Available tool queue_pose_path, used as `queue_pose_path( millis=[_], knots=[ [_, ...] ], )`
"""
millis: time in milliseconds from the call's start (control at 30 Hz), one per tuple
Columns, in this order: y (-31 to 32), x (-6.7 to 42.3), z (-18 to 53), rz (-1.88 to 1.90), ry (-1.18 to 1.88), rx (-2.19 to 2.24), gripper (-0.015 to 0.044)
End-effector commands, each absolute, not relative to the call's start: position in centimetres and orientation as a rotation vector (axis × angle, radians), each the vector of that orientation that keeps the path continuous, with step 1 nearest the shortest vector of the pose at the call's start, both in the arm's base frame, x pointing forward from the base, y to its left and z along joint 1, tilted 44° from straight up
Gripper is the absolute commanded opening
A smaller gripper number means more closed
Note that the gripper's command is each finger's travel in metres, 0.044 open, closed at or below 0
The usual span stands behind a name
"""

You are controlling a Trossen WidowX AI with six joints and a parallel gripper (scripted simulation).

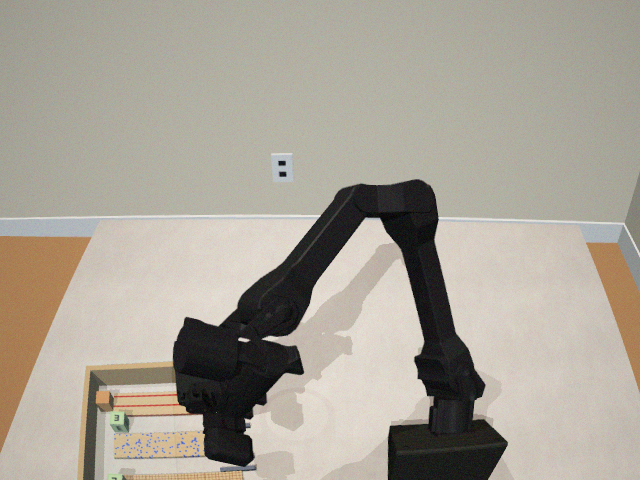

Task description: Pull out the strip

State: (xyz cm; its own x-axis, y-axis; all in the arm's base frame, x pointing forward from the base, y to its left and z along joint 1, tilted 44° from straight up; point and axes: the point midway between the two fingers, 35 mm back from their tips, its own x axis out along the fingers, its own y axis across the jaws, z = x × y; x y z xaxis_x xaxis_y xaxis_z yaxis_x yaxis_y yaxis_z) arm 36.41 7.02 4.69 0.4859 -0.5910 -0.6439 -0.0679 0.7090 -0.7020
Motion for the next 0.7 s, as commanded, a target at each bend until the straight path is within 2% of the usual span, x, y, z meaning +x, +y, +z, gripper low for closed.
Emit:
queue_pose_path(
  millis=[0, 233, 667],
  knots=[
    [6.1, 37.3, 0.7, -0.411, 1.294, -0.716, 0.0],
    [4.4, 37.3, -2.8, -0.515, 1.579, -0.684, 0.0],
    [3.9, 37.3, -3.0, -0.518, 1.586, -0.683, 0.0]
  ],
)
